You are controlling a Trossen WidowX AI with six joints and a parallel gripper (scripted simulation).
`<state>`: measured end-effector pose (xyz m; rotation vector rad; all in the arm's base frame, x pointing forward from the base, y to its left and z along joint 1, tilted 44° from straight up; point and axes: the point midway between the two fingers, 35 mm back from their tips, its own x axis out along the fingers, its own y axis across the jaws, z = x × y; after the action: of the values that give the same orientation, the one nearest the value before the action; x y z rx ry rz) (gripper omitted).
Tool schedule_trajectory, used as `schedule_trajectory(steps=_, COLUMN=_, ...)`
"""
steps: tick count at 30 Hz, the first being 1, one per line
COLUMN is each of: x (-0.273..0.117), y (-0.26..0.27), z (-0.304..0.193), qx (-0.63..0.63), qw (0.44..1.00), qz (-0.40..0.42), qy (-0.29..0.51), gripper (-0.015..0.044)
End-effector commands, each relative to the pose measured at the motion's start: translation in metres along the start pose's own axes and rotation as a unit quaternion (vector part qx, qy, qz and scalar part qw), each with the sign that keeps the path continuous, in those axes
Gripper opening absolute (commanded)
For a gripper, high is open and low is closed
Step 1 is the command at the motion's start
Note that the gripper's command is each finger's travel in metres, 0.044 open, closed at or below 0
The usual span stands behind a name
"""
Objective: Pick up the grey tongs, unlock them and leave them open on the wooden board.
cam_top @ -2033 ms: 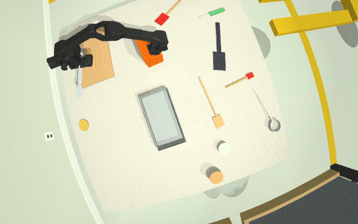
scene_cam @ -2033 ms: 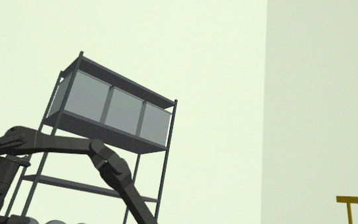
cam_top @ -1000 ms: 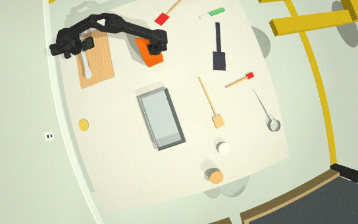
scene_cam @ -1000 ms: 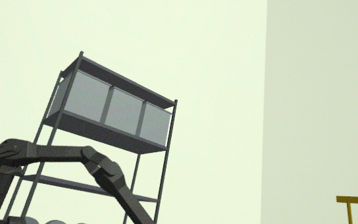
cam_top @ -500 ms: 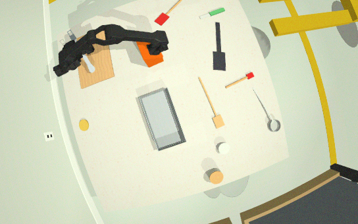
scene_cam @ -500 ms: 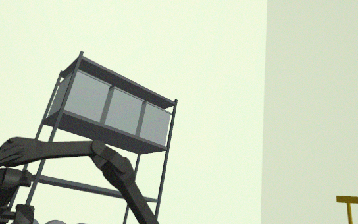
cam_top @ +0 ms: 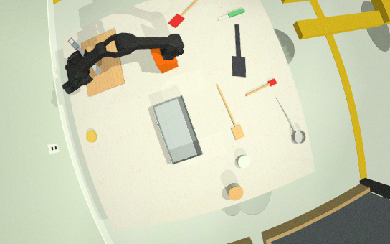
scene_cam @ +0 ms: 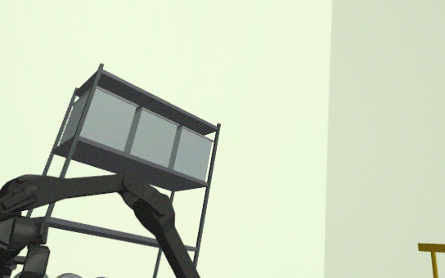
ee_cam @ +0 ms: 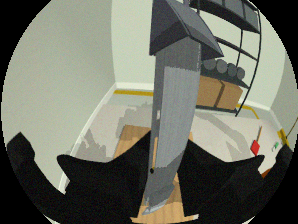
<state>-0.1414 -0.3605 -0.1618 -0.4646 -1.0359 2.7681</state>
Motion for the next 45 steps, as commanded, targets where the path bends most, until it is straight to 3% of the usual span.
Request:
schedule_trajectory(steps=1, x=0.0, y=0.0, z=0.001, qx=0.001, qw=1.0, qz=0.001, qy=-0.006, gripper=-0.015)
schedule_trajectory(steps=29, x=0.001, y=0.0, z=0.0, qx=0.001, qw=1.0, qz=0.0, qy=-0.003, gripper=-0.015)
schedule_trajectory(steps=45, x=0.044, y=-0.007, z=-0.034, qx=0.007, qw=0.964, qz=-0.043, qy=0.262, gripper=-0.015)
